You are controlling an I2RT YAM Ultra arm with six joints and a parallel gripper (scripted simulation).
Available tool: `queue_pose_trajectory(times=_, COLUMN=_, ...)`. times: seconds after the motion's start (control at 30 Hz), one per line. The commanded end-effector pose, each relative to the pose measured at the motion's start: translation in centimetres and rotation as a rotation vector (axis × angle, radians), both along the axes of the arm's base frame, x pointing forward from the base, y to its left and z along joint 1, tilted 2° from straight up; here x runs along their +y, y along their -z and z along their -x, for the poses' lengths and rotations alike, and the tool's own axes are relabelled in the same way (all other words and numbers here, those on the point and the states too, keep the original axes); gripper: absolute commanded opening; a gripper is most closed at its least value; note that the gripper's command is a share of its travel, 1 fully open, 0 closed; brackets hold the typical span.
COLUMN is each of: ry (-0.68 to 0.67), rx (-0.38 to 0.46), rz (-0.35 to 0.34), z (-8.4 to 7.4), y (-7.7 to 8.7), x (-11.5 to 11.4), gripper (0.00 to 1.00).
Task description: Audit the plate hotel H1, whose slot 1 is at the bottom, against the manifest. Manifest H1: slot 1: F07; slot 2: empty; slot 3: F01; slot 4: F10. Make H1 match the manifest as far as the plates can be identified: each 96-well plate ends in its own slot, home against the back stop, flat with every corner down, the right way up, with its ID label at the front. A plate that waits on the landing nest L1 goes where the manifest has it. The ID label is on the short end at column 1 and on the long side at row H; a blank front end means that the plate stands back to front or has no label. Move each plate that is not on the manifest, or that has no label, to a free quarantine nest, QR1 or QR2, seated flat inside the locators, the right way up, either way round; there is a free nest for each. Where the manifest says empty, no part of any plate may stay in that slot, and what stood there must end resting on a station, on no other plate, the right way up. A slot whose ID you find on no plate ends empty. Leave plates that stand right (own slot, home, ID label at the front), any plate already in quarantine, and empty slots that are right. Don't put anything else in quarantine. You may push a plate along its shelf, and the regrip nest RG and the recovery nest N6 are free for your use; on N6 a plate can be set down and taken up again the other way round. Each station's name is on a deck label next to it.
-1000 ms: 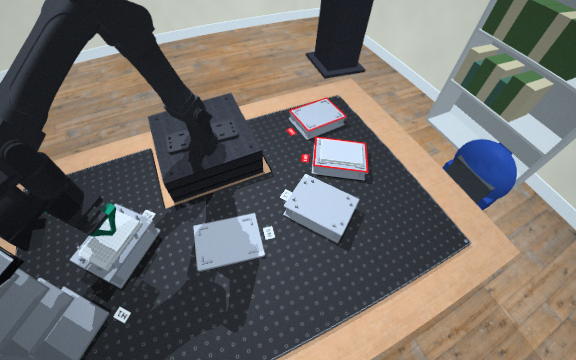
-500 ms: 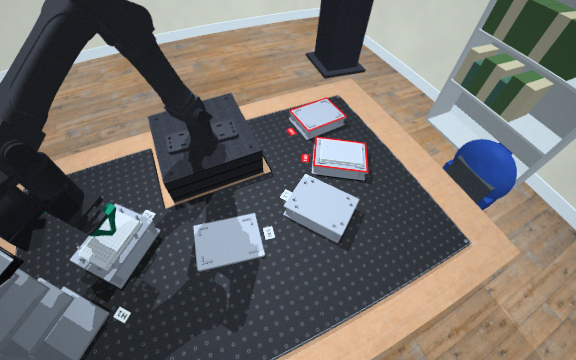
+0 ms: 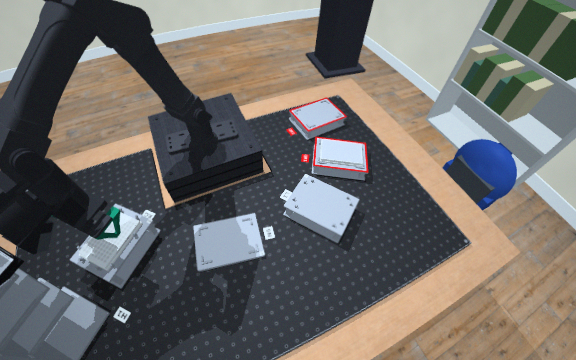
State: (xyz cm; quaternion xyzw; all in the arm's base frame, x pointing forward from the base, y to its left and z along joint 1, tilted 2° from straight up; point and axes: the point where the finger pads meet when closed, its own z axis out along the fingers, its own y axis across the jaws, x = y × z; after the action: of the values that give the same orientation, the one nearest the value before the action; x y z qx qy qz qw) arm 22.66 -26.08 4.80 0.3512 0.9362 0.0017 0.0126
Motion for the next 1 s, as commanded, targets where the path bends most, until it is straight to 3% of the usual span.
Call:
queue_pose_trajectory(times=0.0, ry=0.001, rx=-0.022, rz=0.023, z=-0.5, y=-0.2, x=-0.5, gripper=1.00)
queue_pose_trajectory(times=0.97, ry=0.001, rx=-0.022, rz=0.023, z=-0.6, y=3.2, x=-0.6, gripper=1.00)
